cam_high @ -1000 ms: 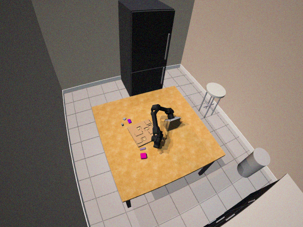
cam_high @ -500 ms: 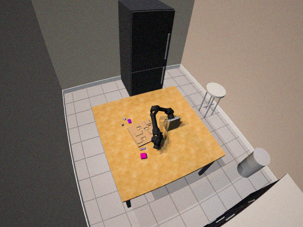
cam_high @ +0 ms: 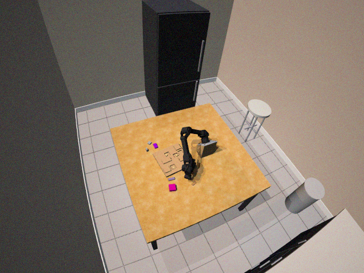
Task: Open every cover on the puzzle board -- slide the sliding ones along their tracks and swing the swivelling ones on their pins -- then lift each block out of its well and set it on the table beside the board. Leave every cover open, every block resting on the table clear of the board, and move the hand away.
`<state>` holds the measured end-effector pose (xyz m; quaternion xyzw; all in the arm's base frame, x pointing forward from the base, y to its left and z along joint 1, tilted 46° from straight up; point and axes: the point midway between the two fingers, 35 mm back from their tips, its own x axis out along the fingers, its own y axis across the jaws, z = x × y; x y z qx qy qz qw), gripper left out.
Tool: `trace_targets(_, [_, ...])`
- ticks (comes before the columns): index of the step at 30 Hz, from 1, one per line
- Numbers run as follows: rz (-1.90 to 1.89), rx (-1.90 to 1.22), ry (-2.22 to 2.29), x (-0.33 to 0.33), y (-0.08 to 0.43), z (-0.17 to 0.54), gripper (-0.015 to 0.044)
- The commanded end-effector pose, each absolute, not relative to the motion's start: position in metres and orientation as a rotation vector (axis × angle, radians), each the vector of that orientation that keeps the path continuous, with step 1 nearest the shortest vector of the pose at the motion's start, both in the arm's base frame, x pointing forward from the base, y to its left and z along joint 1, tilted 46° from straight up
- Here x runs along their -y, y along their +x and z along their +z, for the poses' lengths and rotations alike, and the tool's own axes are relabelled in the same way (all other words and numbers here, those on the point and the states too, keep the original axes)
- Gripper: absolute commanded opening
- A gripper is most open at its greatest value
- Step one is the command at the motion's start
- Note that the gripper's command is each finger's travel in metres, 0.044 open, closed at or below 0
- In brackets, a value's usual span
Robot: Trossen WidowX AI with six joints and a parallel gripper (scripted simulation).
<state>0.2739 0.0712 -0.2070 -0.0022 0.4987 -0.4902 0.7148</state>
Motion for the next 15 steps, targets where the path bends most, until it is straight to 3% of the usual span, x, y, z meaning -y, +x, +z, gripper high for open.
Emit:
trace_targets(1, [-1.084, -1.105, -0.005, -0.075, 0.274, -0.204, 0.0440])
trace_targets(15, [-1.079, -1.110, -0.010, -0.107, 0.274, -0.172, 0.0440])
